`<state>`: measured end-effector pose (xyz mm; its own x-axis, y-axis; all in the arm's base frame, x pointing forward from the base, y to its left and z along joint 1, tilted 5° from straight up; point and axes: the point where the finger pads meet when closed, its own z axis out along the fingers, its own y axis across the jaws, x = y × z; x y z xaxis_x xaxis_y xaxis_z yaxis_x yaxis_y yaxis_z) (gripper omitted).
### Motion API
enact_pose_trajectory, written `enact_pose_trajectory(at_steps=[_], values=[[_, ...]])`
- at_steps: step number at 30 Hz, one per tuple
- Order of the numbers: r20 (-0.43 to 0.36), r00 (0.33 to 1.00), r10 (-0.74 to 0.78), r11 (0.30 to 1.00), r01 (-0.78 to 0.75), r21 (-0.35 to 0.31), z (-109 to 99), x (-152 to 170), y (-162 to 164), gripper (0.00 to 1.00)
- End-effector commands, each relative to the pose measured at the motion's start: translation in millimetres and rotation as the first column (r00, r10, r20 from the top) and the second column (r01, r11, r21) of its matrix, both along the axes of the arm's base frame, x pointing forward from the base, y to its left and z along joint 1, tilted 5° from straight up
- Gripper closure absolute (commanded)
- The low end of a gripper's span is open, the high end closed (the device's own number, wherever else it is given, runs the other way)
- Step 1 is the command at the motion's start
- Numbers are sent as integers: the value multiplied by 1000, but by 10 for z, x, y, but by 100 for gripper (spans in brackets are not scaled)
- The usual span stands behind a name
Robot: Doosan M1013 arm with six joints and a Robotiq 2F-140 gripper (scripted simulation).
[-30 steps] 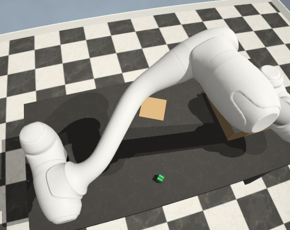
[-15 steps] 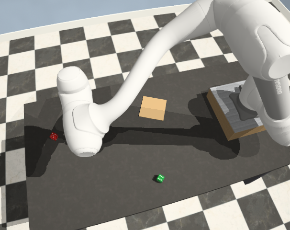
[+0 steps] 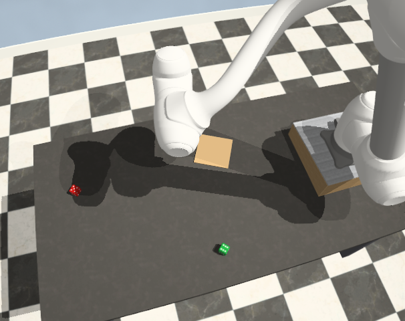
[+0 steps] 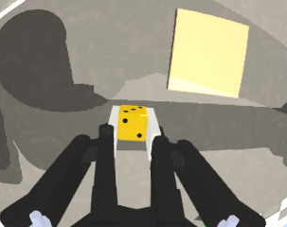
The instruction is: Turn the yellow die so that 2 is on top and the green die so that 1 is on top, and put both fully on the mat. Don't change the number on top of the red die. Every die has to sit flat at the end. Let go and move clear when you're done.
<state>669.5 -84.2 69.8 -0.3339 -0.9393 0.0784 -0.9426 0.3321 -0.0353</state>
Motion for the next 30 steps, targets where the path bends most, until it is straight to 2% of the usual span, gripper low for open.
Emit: enact_pose_trajectory(at_steps=[1,2,4,6,9,24,30], values=[[5,998,59,998,-59,5,-19,-570,-272,76],[5,998,59,998,-59,5,-19,-570,-272,76],[2,996,93,996,-93,5,-56,-913,-385,76],[2,996,93,996,-93,5,-56,-913,-385,76],[1,994,109,994,-109,5,-77,-1087,-433,76],[1,994,109,994,-109,5,-83,-1090,-434,76],[1,994,110,994,-110,5,-187,-1088,-443,76]])
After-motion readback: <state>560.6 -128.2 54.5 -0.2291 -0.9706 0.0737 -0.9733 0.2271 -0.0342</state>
